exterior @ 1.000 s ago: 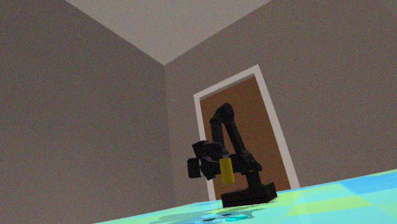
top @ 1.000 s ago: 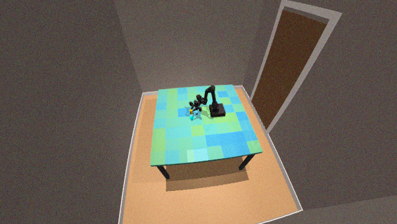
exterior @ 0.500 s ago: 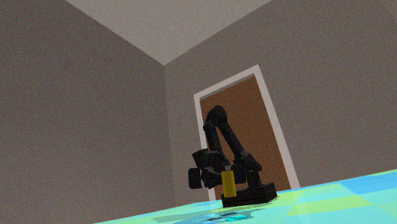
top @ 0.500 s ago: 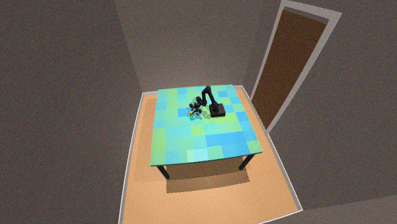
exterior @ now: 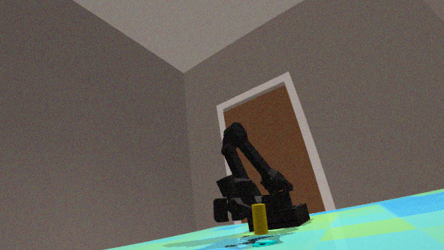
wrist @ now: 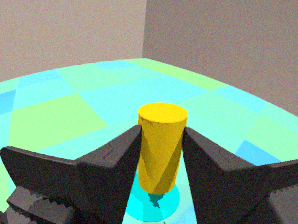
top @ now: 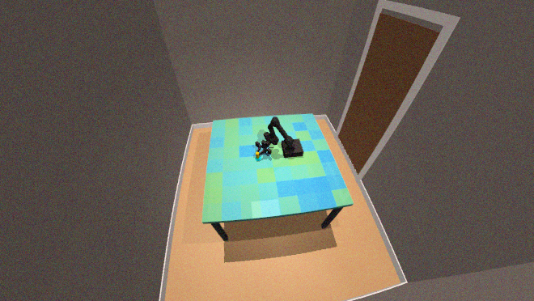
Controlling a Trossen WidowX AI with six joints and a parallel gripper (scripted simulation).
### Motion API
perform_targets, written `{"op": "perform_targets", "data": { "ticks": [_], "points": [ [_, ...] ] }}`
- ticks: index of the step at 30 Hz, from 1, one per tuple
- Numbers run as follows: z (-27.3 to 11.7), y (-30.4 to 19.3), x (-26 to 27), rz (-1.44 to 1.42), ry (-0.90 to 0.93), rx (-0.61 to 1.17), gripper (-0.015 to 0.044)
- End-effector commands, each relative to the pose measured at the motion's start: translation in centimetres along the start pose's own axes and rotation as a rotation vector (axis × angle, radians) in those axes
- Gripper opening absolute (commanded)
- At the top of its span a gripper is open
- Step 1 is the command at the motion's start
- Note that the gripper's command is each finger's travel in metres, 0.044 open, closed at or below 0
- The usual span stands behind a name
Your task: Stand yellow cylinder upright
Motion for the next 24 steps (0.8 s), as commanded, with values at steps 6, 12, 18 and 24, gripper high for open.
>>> {"op": "perform_targets", "data": {
  "ticks": [6, 12, 18, 24],
  "points": [
    [-0.01, -1.62, 0.30, -0.009, 0.011, 0.012, 0.0105],
    [-0.01, -1.62, 0.30, -0.009, 0.011, 0.012, 0.0105],
    [-0.01, -1.62, 0.30, -0.009, 0.011, 0.012, 0.0184],
    [-0.01, -1.62, 0.30, -0.009, 0.011, 0.012, 0.0341]
  ]
}}
Point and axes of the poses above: the point midway between the two fingers, 35 mm back from their tips, its own z axis out along the fingers, its own x axis across the jaws, y = z × x, the point moved 2 cm from there along -z, back along the fingers, and after that the axes turned 5 degrees about z, right-handed, at the moved point
